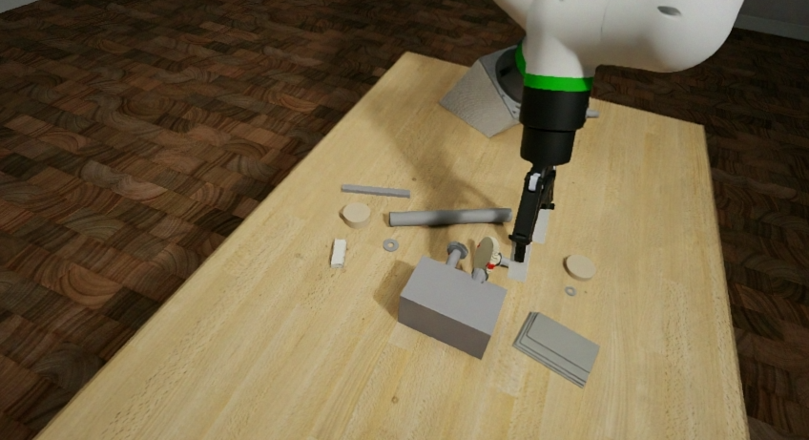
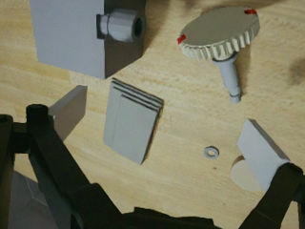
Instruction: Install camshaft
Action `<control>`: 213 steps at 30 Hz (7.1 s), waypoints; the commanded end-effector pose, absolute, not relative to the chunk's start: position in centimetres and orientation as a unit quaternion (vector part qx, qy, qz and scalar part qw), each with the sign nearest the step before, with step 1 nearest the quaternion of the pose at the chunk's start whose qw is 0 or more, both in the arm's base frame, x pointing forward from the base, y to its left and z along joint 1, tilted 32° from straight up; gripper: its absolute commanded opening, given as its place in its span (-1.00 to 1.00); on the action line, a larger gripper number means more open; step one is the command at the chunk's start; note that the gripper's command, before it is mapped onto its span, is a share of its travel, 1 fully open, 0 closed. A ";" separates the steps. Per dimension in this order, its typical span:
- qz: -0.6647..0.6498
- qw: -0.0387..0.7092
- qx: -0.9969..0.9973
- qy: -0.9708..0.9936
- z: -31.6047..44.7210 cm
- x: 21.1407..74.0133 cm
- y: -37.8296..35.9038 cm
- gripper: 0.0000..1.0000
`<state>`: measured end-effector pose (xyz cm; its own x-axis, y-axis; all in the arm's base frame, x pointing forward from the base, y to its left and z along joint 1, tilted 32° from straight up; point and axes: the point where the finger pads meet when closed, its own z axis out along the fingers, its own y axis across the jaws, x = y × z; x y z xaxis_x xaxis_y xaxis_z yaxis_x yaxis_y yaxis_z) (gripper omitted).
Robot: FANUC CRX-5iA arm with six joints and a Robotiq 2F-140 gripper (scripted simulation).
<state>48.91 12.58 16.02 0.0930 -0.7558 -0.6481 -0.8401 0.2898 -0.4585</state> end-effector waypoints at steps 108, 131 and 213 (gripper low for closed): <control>0.192 -0.024 -0.965 -0.180 11.5 51.0 10.5 -0.42; 0.192 -0.024 -0.965 -0.180 11.5 51.0 10.5 -0.72; 0.192 -0.024 -0.965 -0.180 17.4 49.4 7.2 -0.72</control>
